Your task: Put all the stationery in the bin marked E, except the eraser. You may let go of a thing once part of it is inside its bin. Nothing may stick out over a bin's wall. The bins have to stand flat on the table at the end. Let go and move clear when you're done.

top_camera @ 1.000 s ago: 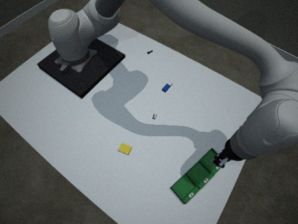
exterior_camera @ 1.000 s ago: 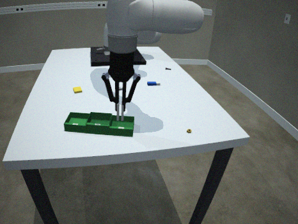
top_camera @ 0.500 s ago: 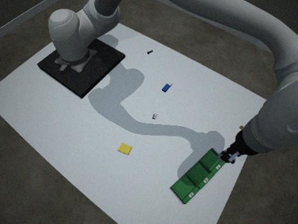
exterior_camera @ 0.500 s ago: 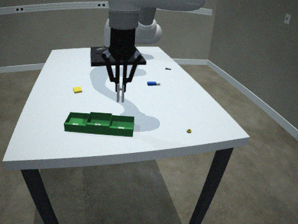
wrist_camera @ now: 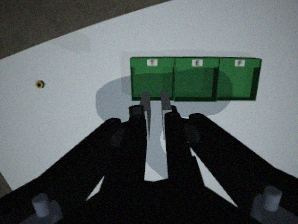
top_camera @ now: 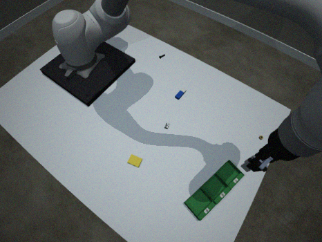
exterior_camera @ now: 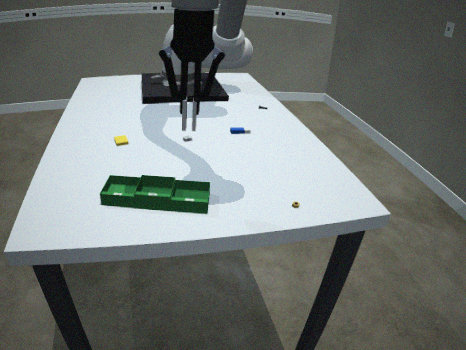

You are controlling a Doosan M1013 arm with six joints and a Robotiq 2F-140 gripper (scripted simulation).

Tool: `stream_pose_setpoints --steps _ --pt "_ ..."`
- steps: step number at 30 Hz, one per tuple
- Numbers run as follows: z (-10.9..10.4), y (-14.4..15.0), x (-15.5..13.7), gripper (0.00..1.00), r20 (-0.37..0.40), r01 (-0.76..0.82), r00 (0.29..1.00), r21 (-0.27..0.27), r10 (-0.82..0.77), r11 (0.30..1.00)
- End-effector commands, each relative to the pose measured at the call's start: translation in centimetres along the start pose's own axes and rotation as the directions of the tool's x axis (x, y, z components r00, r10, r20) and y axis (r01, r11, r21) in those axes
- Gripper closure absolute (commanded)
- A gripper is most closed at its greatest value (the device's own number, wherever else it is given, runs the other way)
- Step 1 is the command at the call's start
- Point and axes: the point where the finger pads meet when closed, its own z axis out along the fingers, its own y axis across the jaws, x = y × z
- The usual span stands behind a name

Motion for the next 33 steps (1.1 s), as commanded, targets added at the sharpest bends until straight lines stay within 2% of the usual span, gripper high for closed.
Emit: stream_pose_setpoints --steps 1,2,4,9,14,19,21,22,24,28,33 --pt "0.5 0.1 -1.6 0.74 0.0 -0.099 0.995 0.0 0.099 0.995" --pt "0.8 0.1 -2.4 0.74 0.0 -0.149 0.989 0.0 0.149 0.989" --pt "0.8 0.1 -2.4 0.74 0.0 -0.149 0.989 0.0 0.149 0.989" --pt "2.1 0.4 -6.3 0.74 0.001 -0.366 0.931 0.0 0.366 0.931" --pt "3.5 0.6 -10.2 0.74 0.004 -0.538 0.843 0.0 0.538 0.843" --pt "4.8 0.9 -14.2 0.74 0.008 -0.69 0.723 0.0 0.69 0.723" --pt "4.8 0.9 -14.2 0.74 0.008 -0.69 0.723 0.0 0.69 0.723" --pt "5.1 0.9 -15.0 0.74 0.006 -0.766 0.643 -0.001 0.766 0.643" --pt "5.6 1.0 -16.5 0.74 0.008 -0.797 0.604 -0.001 0.797 0.604" --pt "6.7 1.2 -19.7 0.74 0.001 -0.881 0.474 0.0 0.881 0.474" --pt "8.0 1.5 -23.6 0.74 0.0 -0.887 0.462 0.0 0.887 0.462"
